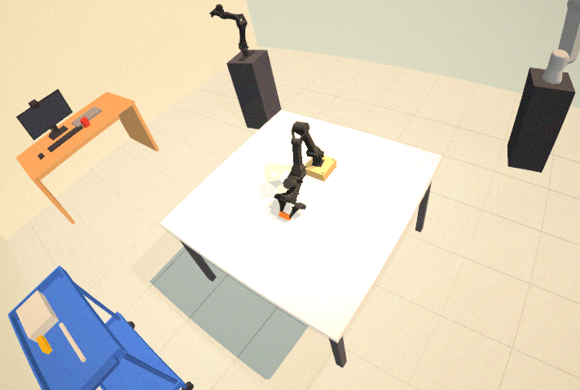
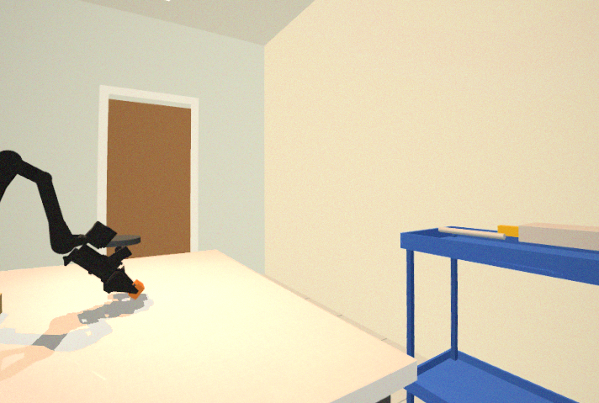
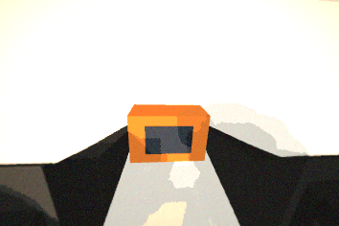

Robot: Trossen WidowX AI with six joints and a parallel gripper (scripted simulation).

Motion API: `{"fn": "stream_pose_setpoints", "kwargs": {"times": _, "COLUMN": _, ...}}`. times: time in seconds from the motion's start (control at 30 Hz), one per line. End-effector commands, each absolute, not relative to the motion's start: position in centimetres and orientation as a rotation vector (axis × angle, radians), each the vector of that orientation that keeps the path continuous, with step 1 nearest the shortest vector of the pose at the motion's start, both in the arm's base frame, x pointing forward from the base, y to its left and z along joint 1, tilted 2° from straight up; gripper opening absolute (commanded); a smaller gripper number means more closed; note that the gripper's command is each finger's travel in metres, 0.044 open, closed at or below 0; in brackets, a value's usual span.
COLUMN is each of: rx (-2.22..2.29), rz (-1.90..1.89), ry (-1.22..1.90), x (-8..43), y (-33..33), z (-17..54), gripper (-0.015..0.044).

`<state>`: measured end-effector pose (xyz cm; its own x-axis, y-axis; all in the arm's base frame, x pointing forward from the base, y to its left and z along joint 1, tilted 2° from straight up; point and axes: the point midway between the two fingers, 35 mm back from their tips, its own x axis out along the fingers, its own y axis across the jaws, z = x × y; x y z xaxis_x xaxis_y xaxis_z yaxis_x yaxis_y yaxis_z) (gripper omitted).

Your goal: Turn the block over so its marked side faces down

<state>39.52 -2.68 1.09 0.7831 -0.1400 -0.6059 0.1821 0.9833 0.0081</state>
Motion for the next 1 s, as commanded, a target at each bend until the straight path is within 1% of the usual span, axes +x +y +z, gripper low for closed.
{"fn": "stream_pose_setpoints", "kwargs": {"times": 0.0, "rx": 0.055, "rz": -0.174, "ry": 0.623, "x": 39.0, "y": -2.7, "z": 0.0, "gripper": 0.0000}}
{"fn": "stream_pose_setpoints", "kwargs": {"times": 0.7, "rx": 0.034, "rz": -0.184, "ry": 0.335, "x": 37.0, "y": -2.6, "z": 0.2, "gripper": 0.0000}}
{"fn": "stream_pose_setpoints", "kwargs": {"times": 0.97, "rx": 0.031, "rz": -0.185, "ry": 0.302, "x": 36.8, "y": -2.6, "z": 0.6, "gripper": 0.0000}}
